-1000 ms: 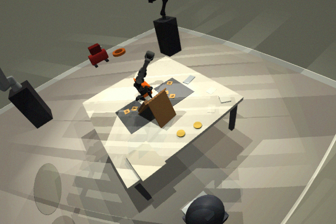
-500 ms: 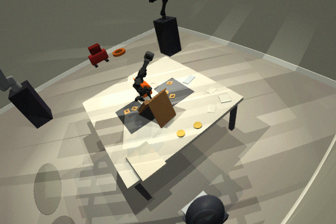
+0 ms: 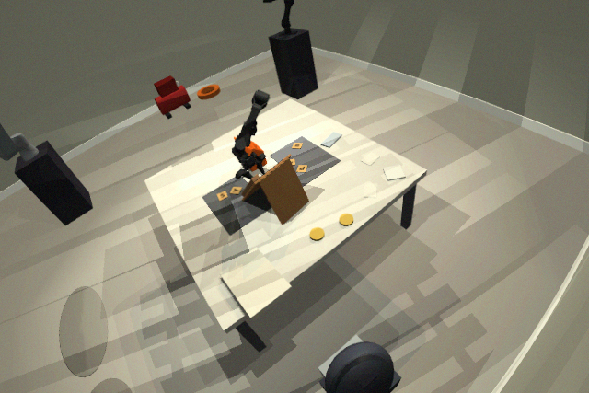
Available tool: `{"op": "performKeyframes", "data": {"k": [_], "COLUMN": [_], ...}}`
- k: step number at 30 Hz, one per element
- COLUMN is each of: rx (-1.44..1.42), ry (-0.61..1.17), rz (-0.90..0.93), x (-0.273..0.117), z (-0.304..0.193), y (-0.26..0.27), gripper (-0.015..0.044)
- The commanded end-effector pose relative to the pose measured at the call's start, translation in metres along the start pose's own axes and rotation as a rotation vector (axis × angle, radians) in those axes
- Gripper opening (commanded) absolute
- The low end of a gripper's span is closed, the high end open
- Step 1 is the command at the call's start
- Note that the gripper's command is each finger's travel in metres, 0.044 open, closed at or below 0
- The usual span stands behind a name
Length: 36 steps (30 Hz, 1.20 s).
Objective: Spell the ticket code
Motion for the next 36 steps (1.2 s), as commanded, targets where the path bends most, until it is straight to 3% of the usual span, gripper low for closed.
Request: {"op": "performKeyframes", "data": {"k": [1,8,36], "rx": [0.0,0.0,-0.001], "ry": [0.0,0.001,0.003], "rz": [0.0,0.004,0.003], "x": [0.0,-0.006,-0.031], "z": [0.0,0.0,-0.002], "y": [0.0,0.0,-0.004], "gripper": [0.0131,0.0295,0.0295]}}
Point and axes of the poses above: the point midway between the two fingers, 35 mm back from their tips, its own x axis out along the fingers, its own y axis across the jaws, z = x × y, the point moved 8 cm from there along -x, back along the fingers, and after that the axes turned 7 degrees about -x, right-handed, at the moved point
